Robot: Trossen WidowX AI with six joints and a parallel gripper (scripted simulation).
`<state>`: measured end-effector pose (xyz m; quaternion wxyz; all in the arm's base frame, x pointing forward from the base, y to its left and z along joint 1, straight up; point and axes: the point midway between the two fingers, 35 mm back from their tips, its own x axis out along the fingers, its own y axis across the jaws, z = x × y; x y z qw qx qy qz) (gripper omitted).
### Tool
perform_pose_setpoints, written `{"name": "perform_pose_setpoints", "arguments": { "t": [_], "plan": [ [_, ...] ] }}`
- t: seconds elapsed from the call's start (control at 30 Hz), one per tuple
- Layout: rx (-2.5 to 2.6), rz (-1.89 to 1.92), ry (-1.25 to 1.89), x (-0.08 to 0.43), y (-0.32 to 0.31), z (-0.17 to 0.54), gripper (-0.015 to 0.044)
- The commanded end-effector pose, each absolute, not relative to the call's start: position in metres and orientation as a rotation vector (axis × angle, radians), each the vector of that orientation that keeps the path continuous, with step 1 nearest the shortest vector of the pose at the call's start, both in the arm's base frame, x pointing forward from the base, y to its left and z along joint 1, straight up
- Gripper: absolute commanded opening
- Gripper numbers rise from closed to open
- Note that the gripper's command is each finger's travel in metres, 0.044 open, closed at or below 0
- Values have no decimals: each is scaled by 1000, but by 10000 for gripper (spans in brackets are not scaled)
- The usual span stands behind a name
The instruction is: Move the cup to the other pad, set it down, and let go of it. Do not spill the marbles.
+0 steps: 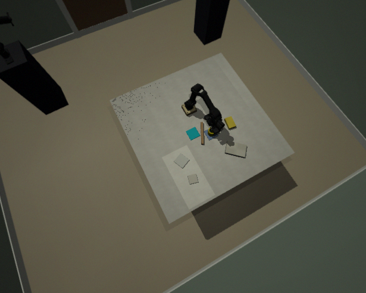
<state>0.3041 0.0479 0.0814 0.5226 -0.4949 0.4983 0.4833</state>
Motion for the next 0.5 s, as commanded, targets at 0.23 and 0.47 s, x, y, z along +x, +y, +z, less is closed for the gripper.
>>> {"name": "perform_pose_setpoints", "arguments": {
  "t": [0.23,0.47],
  "plan": [
    [-1187,1165,1203,302,48,61,167],
    [-1187,1165,1203,302,48,50,167]
  ]
}}
